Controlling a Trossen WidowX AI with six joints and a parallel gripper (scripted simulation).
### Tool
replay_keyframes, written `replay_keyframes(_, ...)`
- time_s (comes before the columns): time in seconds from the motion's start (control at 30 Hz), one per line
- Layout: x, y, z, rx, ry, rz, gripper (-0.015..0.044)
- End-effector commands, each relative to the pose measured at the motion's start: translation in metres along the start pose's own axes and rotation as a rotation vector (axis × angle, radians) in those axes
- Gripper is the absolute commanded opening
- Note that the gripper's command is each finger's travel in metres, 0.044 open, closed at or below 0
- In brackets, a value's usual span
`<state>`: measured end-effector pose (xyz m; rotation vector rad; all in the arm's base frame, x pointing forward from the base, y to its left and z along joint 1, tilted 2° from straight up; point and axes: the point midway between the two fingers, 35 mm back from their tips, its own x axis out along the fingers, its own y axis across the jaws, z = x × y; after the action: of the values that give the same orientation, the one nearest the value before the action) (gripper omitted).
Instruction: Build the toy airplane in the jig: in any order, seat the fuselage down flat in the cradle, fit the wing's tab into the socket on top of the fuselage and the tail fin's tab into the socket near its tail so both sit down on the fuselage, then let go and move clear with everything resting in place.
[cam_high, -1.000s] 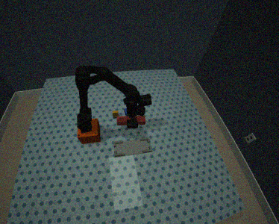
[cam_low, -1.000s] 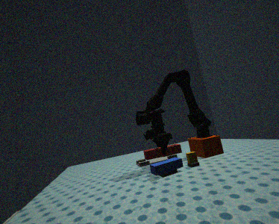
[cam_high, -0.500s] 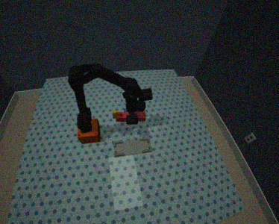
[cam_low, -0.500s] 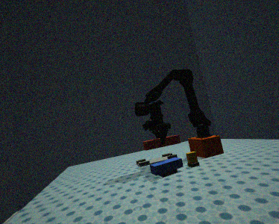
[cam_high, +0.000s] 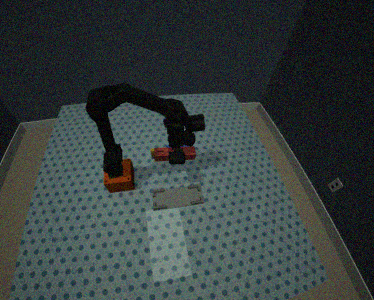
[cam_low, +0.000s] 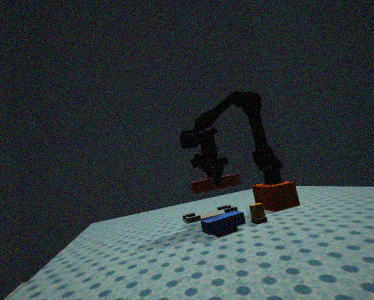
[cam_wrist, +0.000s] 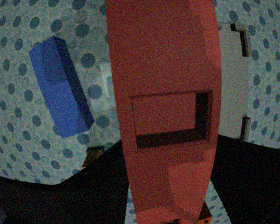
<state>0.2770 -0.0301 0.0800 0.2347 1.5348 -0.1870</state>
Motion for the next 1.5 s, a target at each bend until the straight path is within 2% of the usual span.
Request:
replay_keyframes(0.0,0.003,-0.010,0.004,-0.001,-0.003,0.003,0.0000)
replay_keyframes(1.47,0.056,-0.138,0.013,-0.019,-0.004,-0.011,0.0000)
